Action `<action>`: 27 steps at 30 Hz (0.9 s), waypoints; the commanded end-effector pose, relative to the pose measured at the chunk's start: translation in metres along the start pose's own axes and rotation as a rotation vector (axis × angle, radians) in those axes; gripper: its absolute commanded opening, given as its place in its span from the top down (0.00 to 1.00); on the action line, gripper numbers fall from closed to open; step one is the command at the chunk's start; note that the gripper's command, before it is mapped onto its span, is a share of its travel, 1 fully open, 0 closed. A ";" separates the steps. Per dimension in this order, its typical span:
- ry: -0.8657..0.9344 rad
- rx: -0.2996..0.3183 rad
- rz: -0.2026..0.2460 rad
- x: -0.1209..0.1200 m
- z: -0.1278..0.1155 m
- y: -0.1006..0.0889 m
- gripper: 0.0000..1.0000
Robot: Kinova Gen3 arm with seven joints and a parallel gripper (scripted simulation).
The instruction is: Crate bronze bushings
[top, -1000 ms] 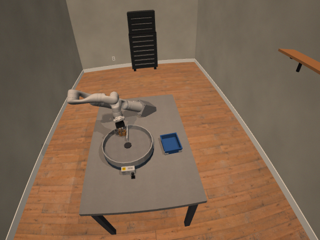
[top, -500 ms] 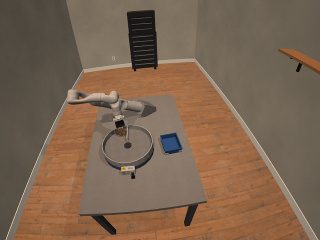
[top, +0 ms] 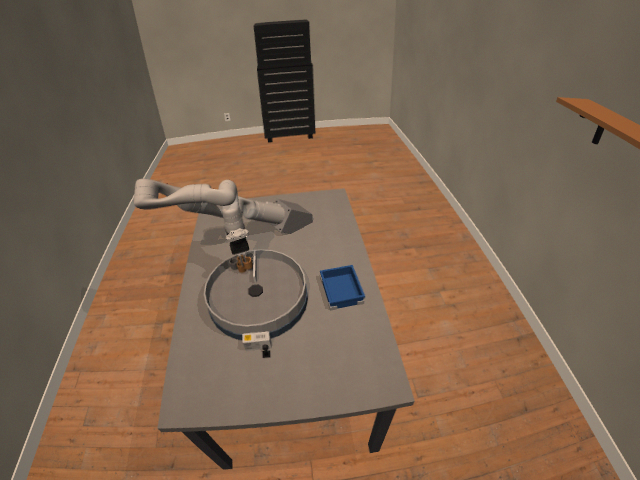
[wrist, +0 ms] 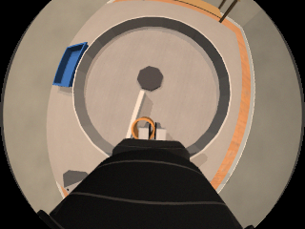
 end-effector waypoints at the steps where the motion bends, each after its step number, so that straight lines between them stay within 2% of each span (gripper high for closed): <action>1: 0.000 0.001 0.001 0.000 0.000 0.000 1.00; 5: 0.000 0.001 0.001 0.000 0.000 0.000 1.00; 10: 0.000 0.001 0.001 0.000 0.000 -0.027 1.00; 22: 0.000 0.001 0.001 0.000 0.000 -0.027 1.00; 27: 0.000 0.001 0.001 0.000 0.000 -0.054 1.00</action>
Point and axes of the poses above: the point where the finger pads meet when closed, its own y axis out along the fingers, its own x axis across the jaws, z = x × y, the point moved 10 cm from there along -y, back along the fingers, and after that the axes turned 2 degrees about y, right-handed, at the moved point
